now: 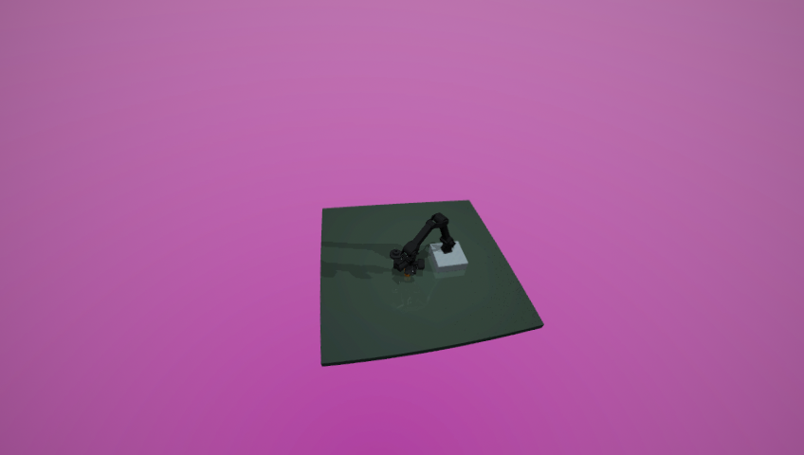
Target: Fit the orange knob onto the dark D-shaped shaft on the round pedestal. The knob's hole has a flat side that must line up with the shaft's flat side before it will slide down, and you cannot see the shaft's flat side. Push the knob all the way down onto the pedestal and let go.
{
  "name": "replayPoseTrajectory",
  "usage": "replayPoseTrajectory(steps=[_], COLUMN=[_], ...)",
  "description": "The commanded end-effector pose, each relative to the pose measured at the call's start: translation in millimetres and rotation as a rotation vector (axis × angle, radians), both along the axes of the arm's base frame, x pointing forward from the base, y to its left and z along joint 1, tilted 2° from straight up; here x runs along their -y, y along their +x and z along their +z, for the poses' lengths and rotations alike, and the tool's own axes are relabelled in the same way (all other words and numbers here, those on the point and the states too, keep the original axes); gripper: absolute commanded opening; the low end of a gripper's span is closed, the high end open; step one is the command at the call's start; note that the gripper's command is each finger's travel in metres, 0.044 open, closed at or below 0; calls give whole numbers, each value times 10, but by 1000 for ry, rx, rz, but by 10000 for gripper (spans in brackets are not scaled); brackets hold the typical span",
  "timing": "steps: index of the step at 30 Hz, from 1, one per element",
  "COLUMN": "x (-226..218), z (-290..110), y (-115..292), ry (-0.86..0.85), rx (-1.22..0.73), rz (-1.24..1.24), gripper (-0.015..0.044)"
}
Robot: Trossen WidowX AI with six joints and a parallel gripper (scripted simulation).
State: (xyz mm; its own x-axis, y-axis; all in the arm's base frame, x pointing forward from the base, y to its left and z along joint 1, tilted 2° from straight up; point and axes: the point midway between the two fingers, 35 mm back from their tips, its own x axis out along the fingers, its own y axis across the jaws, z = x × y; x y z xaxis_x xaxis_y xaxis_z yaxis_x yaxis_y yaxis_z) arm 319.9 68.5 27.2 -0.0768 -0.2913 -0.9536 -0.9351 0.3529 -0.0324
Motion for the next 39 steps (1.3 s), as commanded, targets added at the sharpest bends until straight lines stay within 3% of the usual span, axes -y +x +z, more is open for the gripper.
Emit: replayPoseTrajectory(steps=[1,21,29,39], x=[-6,-22,-22,-22], z=[-69,-368,-368,-368], y=[-12,-8,-8,-8], ry=[3,3,3,3], rx=[-7,-7,-7,-7], rz=[-1,-1,-1,-1], gripper=[440,440,240,220])
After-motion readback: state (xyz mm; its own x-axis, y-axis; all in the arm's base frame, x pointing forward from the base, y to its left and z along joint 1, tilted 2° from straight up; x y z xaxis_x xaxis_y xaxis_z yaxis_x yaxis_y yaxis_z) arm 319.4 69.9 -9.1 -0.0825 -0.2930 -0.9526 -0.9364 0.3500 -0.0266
